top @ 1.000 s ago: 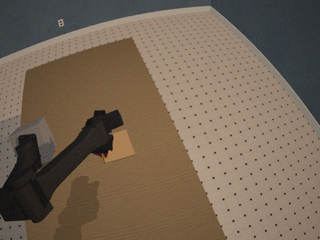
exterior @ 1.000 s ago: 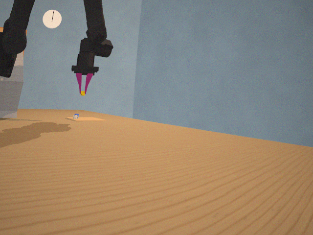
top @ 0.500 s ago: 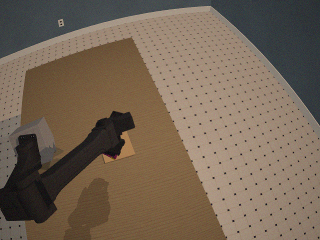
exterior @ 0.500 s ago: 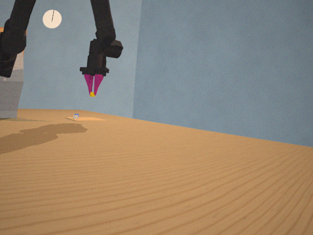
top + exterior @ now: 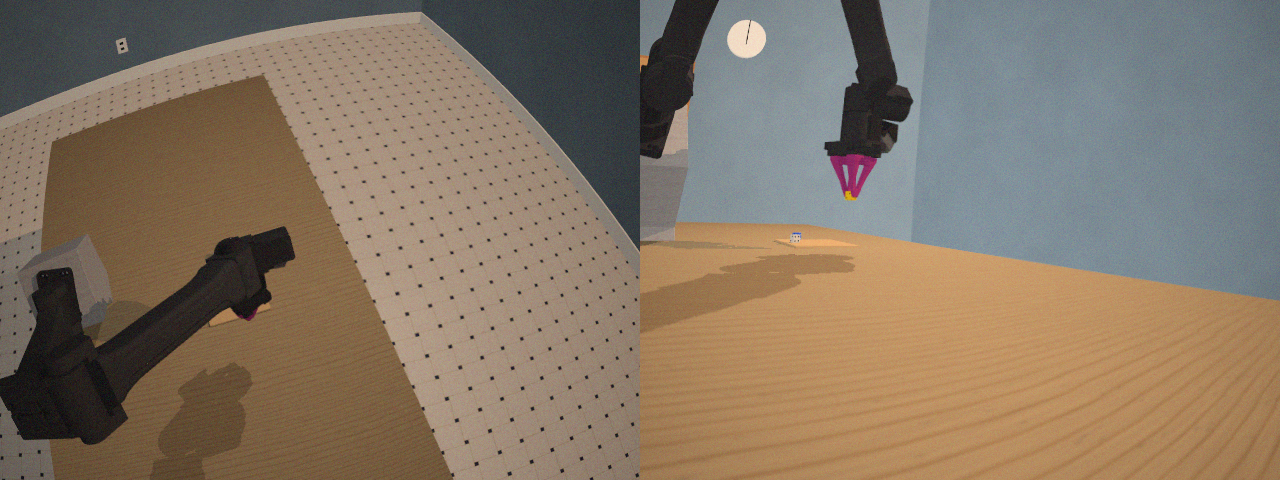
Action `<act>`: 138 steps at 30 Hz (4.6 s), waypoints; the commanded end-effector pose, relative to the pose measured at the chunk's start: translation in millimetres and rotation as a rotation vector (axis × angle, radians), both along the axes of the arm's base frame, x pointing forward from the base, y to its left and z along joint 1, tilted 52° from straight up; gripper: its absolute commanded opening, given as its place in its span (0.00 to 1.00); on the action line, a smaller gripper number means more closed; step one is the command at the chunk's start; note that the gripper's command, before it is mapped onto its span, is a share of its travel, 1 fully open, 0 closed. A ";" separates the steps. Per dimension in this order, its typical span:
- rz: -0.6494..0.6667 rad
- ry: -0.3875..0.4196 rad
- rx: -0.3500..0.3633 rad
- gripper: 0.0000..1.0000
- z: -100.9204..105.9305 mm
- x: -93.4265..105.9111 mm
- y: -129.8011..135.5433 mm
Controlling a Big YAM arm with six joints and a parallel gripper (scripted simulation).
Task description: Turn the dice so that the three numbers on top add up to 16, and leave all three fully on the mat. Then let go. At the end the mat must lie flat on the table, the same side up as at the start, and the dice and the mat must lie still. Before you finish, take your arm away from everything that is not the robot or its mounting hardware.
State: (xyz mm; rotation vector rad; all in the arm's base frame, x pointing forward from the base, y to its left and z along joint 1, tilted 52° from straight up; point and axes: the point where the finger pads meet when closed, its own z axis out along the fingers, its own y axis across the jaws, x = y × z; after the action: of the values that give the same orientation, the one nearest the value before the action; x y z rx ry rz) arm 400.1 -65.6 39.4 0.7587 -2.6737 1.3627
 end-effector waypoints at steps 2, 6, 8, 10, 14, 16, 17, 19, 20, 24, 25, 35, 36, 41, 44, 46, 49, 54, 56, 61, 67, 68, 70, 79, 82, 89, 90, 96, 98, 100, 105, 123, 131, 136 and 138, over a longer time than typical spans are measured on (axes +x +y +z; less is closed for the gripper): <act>-0.087 -0.120 0.027 0.11 2.4 15.0 1.6; -0.080 -0.099 0.023 0.11 -5.6 2.5 4.2; -0.079 -0.115 0.030 0.11 -5.9 4.8 3.7; -0.062 -0.135 0.041 0.11 4.4 6.9 0.8; -0.006 -0.180 0.071 0.11 4.8 6.2 -2.3; 0.047 -0.216 0.097 0.11 4.9 6.0 -2.3; 0.079 -0.238 0.112 0.11 4.9 5.9 -2.4; 0.115 -0.262 0.126 0.11 5.7 5.7 -2.5; 0.115 -0.262 0.126 0.11 5.7 5.7 -2.5; 0.288 -0.376 0.208 0.11 5.6 4.6 -3.5; 0.339 -0.409 0.226 0.11 6.6 4.0 -3.6; 0.716 -0.627 0.413 0.11 -3.7 -3.2 -4.1; 0.716 -0.627 0.413 0.11 -3.7 -3.2 -4.1; 0.751 -0.647 0.428 0.11 -3.8 -5.0 -3.8; 0.769 -0.651 0.431 0.11 -1.8 -1.3 1.6; 0.765 -0.646 0.433 0.11 -3.3 -1.6 0.9; 0.756 -0.657 0.423 0.11 -1.7 0.4 -6.9; 0.757 -0.660 0.420 0.11 -3.5 2.9 -11.1; 0.757 -0.660 0.420 0.11 -6.6 3.5 -14.8; 0.757 -0.659 0.421 0.11 -17.3 5.7 -27.6; 0.756 -0.657 0.421 0.11 -32.6 9.0 -46.1; 0.756 -0.657 0.421 0.11 -35.0 9.5 -49.0; 0.756 -0.657 0.421 0.11 -37.3 10.0 -51.7; 0.756 -0.655 0.422 0.11 -48.6 12.3 -64.9; 0.770 -0.639 0.442 0.11 -53.2 9.2 -54.2; 0.764 -0.641 0.442 0.11 -53.2 8.9 -55.4; 0.764 -0.641 0.442 0.11 -53.2 8.9 -55.4; 0.764 -0.641 0.442 0.11 -53.2 8.9 -55.4; 0.764 -0.641 0.442 0.11 -53.2 8.9 -55.4; 0.764 -0.641 0.442 0.11 -53.2 8.9 -55.4; 0.764 -0.641 0.442 0.11 -53.2 8.9 -55.4; 0.763 -0.643 0.439 0.11 -52.8 9.4 -56.8; 0.754 -0.653 0.425 0.11 -52.0 12.4 -68.1; 0.755 -0.654 0.423 0.11 -53.7 13.3 -71.0; 0.755 -0.654 0.423 0.11 -54.2 13.4 -71.5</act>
State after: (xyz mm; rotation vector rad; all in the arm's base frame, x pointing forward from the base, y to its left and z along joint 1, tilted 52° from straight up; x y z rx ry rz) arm 414.8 -134.3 -10.3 1.7741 -3.4467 1.3162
